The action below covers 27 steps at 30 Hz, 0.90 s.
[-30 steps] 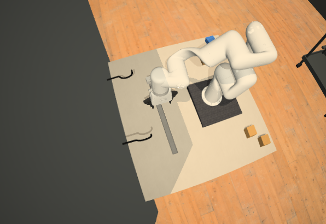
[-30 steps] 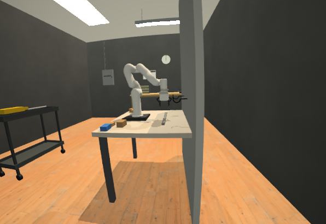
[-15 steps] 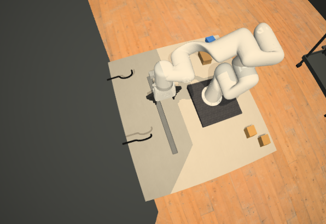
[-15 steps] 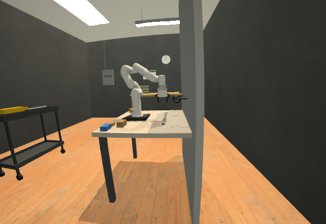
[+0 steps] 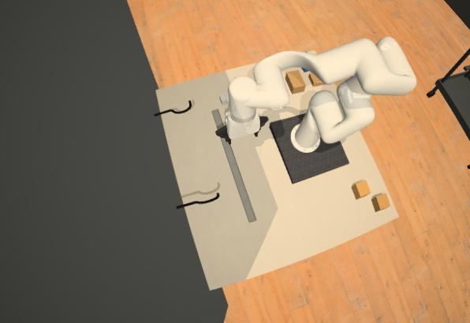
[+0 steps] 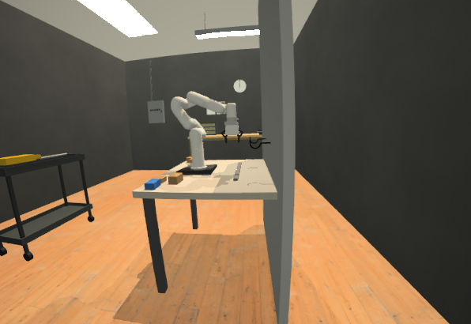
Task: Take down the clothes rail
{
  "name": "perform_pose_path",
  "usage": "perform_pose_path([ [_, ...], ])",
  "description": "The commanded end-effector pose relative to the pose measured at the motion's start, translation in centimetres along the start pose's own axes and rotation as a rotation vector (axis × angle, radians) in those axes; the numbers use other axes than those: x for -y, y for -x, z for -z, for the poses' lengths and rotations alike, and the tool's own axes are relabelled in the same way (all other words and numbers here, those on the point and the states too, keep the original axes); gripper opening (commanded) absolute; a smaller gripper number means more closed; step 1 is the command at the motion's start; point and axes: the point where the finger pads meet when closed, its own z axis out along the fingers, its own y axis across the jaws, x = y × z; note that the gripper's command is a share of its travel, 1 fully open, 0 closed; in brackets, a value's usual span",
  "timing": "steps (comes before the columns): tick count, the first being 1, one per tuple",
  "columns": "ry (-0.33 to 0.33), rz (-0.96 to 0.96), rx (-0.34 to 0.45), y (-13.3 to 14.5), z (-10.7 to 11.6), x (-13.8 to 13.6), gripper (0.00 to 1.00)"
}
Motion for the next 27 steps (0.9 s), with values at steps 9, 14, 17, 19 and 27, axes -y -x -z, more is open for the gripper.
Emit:
perform_pose_path([
  [9, -0.003, 0.0, 0.0, 0.0, 3.5, -1.5, 1.0],
  [14, -0.003, 0.0, 0.0, 0.0, 5.1, -2.2, 1.0],
  [17, -0.003, 0.0, 0.0, 0.0, 5.7, -2.5, 1.0],
  [19, -0.003, 0.0, 0.0, 0.0, 6.0, -2.6, 1.0],
  [27, -0.003, 0.0, 0.0, 0.0, 8.4, -3.7, 1.0],
])
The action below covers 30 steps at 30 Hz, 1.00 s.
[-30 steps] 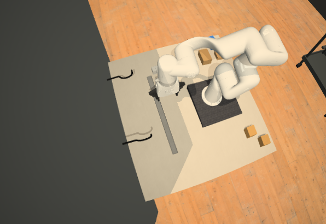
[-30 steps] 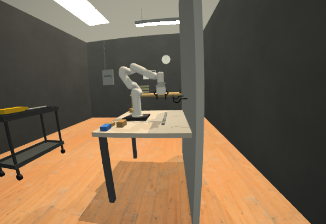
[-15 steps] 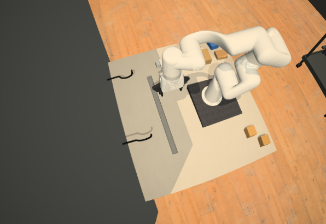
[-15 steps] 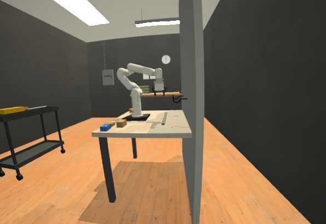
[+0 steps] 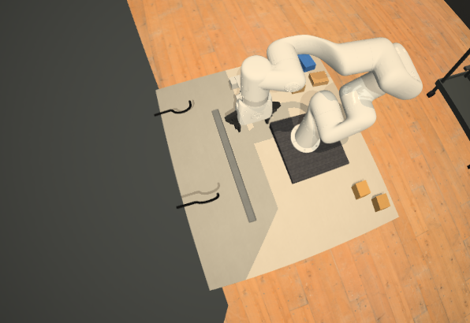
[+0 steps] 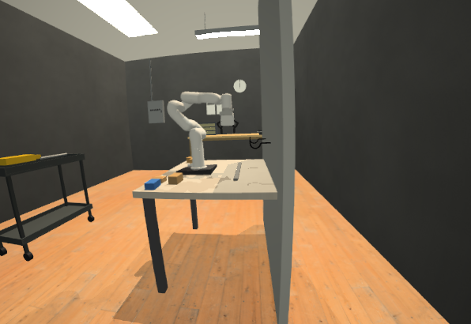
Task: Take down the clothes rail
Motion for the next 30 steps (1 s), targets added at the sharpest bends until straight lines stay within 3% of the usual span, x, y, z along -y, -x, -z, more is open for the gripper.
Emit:
perform_pose_path([
  [1, -0.003, 0.0, 0.0, 0.0, 1.6, -0.6, 1.0],
  [30, -0.003, 0.0, 0.0, 0.0, 9.2, -4.1, 1.0],
])
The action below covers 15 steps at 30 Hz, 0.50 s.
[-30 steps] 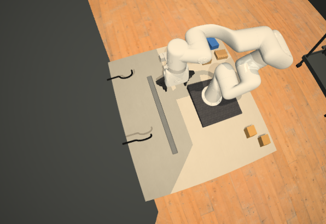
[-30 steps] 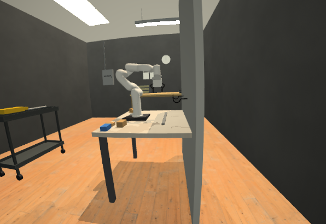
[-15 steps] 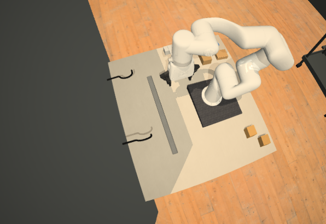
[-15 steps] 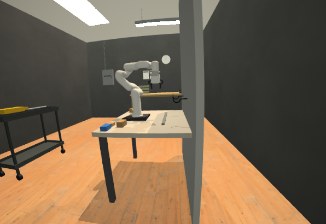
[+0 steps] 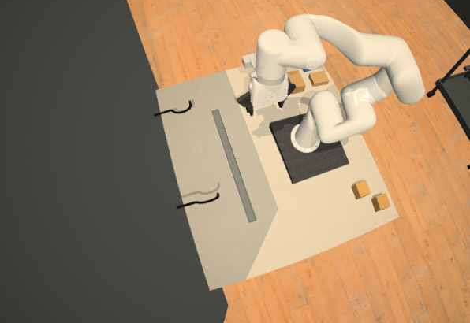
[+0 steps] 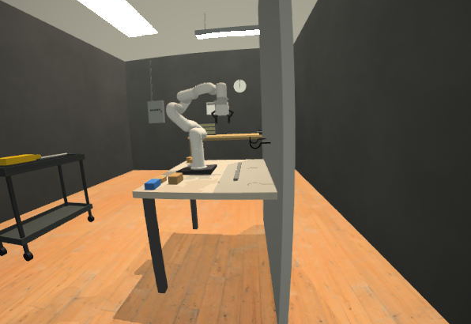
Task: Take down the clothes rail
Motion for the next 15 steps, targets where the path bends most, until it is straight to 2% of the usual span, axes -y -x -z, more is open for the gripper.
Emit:
perform_pose_path([
  [1, -0.003, 0.0, 0.0, 0.0, 1.5, -0.6, 1.0],
  [7, -0.003, 0.0, 0.0, 0.0, 3.3, -1.4, 1.0],
  [15, -0.003, 0.0, 0.0, 0.0, 3.4, -1.5, 1.0],
])
